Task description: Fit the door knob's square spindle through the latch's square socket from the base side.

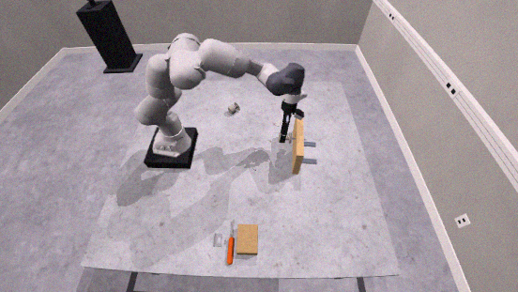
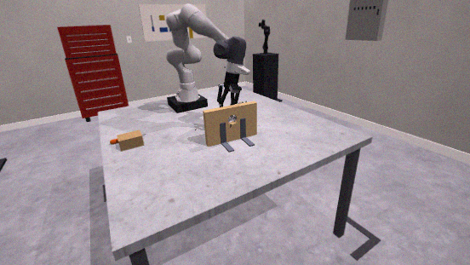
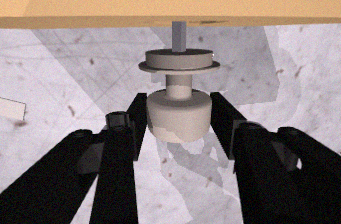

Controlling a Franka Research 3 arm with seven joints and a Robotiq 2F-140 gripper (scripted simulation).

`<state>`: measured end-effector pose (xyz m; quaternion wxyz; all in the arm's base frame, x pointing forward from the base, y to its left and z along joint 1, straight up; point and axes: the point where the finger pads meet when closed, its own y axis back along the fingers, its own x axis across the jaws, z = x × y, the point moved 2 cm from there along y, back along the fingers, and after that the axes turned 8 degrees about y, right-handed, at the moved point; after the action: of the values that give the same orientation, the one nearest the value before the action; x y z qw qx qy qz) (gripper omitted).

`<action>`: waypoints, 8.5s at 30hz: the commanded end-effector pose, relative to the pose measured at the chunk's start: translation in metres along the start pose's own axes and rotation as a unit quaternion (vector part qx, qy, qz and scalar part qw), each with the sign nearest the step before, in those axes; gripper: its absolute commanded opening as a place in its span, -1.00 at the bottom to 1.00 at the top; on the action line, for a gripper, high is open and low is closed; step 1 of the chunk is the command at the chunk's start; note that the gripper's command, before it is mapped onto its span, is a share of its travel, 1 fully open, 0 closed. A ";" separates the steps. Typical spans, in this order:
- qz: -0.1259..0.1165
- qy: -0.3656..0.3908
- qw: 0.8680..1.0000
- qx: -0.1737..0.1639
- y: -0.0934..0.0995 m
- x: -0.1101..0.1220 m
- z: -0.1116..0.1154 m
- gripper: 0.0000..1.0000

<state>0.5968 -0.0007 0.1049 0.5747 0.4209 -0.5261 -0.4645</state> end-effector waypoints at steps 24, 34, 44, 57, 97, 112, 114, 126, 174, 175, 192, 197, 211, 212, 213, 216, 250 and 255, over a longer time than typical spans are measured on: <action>0.002 0.004 1.000 0.001 0.002 0.001 -0.006 -0.16; 0.002 0.005 1.000 0.001 0.002 0.001 -0.007 -0.16; 0.002 0.005 1.000 0.001 0.003 0.002 -0.011 -0.16; 0.002 0.005 1.000 0.001 0.003 0.002 -0.011 -0.16; 0.001 0.005 1.000 0.001 0.003 0.003 -0.021 -0.16; 0.001 0.005 1.000 0.001 0.003 0.003 -0.021 -0.16; 0.001 0.005 1.000 0.002 0.003 0.003 -0.021 -0.16; 0.001 0.005 1.000 0.002 0.004 0.003 -0.022 -0.16; 0.001 0.006 1.000 0.002 0.004 0.003 -0.025 -0.16; 0.001 0.006 1.000 0.002 0.004 0.003 -0.025 -0.16; 0.001 0.006 1.000 0.002 0.004 0.003 -0.026 -0.16; 0.001 0.006 1.000 0.002 0.004 0.003 -0.027 -0.16; 0.001 0.006 1.000 0.002 0.004 0.003 -0.027 -0.16; 0.001 0.006 1.000 0.002 0.004 0.003 -0.027 -0.16; 0.001 0.006 1.000 0.002 0.004 0.003 -0.027 -0.16; 0.001 0.006 1.000 0.002 0.004 0.003 -0.027 -0.16; 0.001 0.006 1.000 0.002 0.004 0.003 -0.030 -0.16; 0.001 0.006 1.000 0.002 0.004 0.003 -0.030 -0.16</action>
<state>0.6253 -0.0040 0.1051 0.5752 0.4216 -0.5255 -0.4638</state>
